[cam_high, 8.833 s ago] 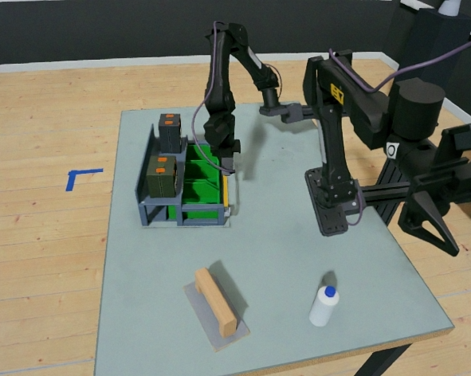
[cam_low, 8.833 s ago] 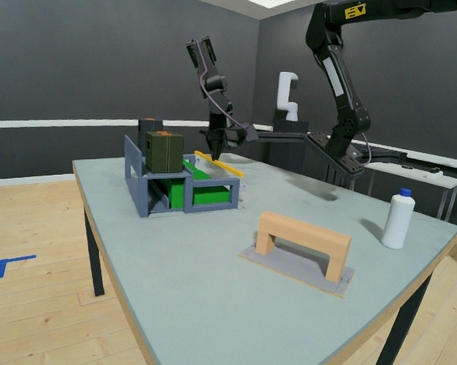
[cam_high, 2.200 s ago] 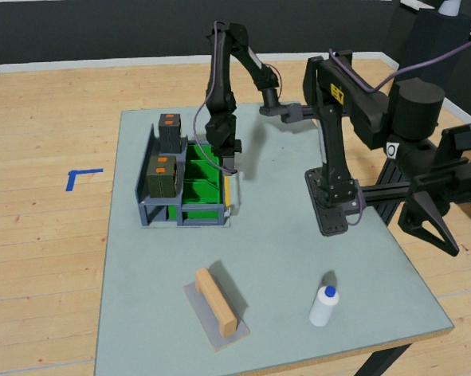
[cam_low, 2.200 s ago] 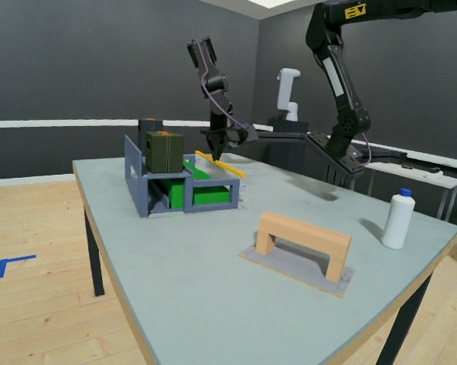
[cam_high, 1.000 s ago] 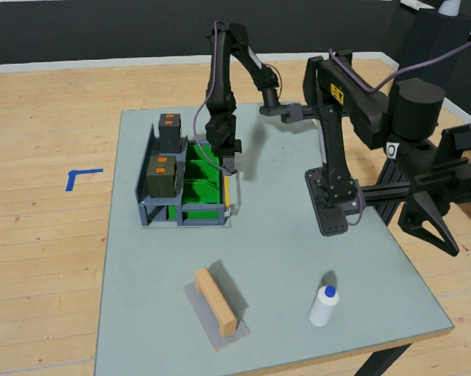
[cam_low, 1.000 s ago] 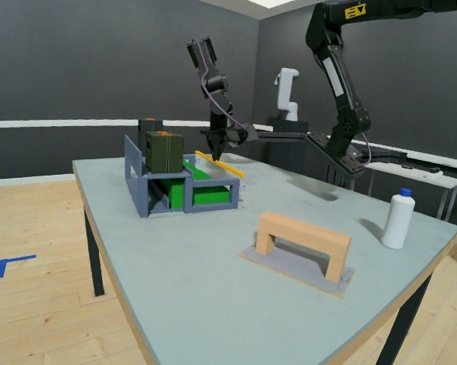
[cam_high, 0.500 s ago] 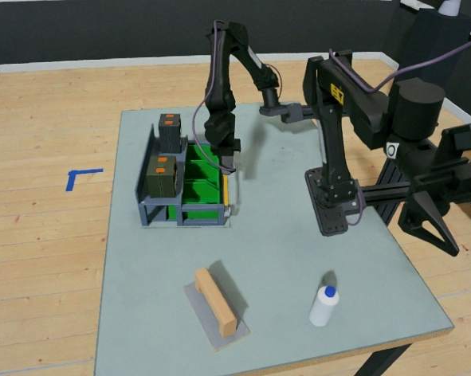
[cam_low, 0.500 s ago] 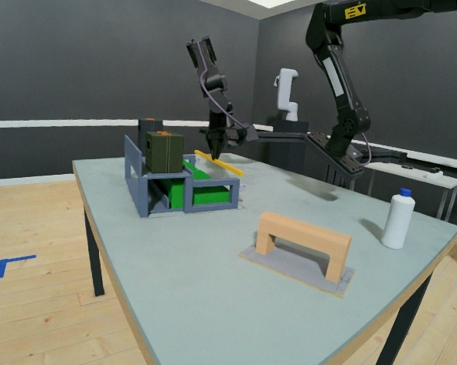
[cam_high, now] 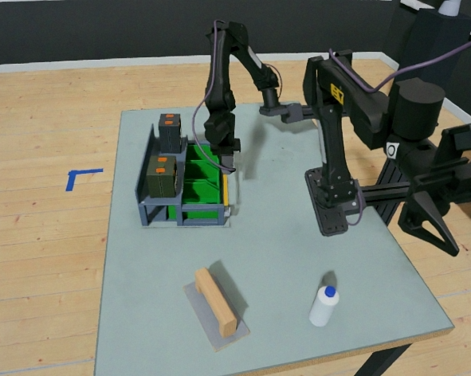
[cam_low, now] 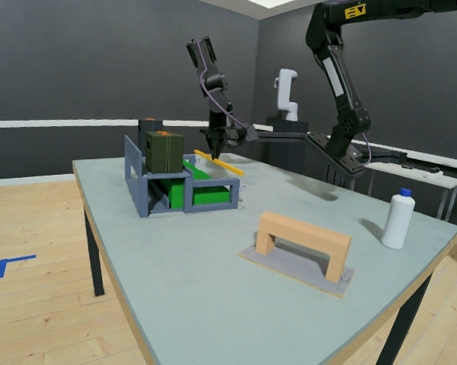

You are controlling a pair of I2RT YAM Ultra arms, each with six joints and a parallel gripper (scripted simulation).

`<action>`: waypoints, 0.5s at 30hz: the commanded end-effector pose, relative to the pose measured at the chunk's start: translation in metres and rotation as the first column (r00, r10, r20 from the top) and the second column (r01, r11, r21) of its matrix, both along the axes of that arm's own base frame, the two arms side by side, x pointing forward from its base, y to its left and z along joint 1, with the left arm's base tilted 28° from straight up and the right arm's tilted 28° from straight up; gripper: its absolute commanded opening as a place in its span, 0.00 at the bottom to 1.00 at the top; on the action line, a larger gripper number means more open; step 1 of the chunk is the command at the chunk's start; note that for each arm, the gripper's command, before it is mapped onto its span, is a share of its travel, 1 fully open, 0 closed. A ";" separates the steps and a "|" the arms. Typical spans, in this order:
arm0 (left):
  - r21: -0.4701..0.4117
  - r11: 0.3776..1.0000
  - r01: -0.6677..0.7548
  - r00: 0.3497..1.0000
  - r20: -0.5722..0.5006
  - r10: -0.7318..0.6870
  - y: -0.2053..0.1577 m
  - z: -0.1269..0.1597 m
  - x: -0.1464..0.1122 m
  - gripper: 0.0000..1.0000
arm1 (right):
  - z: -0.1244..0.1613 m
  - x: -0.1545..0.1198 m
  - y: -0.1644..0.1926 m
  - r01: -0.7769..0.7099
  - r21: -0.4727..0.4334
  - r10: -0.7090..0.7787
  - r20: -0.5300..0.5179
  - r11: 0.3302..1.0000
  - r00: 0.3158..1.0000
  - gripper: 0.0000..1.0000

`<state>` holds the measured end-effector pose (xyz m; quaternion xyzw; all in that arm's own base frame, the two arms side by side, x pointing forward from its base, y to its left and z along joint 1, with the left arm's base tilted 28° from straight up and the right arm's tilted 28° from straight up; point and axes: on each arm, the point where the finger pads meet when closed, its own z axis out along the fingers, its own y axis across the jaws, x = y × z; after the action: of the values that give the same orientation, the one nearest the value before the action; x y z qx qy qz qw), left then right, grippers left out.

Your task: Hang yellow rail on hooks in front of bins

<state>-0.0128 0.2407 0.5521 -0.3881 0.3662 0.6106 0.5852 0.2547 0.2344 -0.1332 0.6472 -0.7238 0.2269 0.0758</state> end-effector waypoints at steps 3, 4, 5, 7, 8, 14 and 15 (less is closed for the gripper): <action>0.002 1.000 -0.010 1.000 -0.007 0.010 -0.009 -0.002 -0.001 1.00 | 0.014 0.008 0.025 -0.012 0.066 0.010 0.032 0.998 0.999 0.00; 0.002 1.000 -0.010 1.000 -0.007 0.010 -0.009 -0.002 -0.001 1.00 | 0.013 0.008 0.024 -0.012 0.064 0.010 0.030 0.998 0.999 0.00; 0.002 1.000 -0.010 1.000 -0.007 0.010 -0.009 -0.002 -0.001 1.00 | 0.010 0.007 0.023 -0.012 0.059 0.011 0.027 0.998 1.000 0.00; 0.002 1.000 -0.010 1.000 -0.007 0.010 -0.009 -0.002 -0.001 1.00 | 0.006 0.005 0.021 -0.012 0.050 0.011 0.020 0.999 1.000 0.00; 0.002 1.000 -0.010 1.000 -0.007 0.010 -0.009 -0.002 -0.001 1.00 | 0.004 0.005 0.020 -0.012 0.045 0.011 0.017 0.999 1.000 0.00; 0.002 1.000 -0.010 1.000 -0.007 0.010 -0.009 -0.002 -0.001 1.00 | 0.003 0.004 0.019 -0.012 0.043 0.011 0.015 0.999 1.000 0.00; 0.002 1.000 -0.010 1.000 -0.007 0.010 -0.009 -0.002 -0.001 1.00 | 0.007 0.006 0.022 -0.012 0.053 0.011 0.022 0.999 1.000 0.00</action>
<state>-0.0128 0.2407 0.5521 -0.3881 0.3662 0.6106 0.5852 0.2537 0.2332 -0.1351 0.6472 -0.7234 0.2273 0.0786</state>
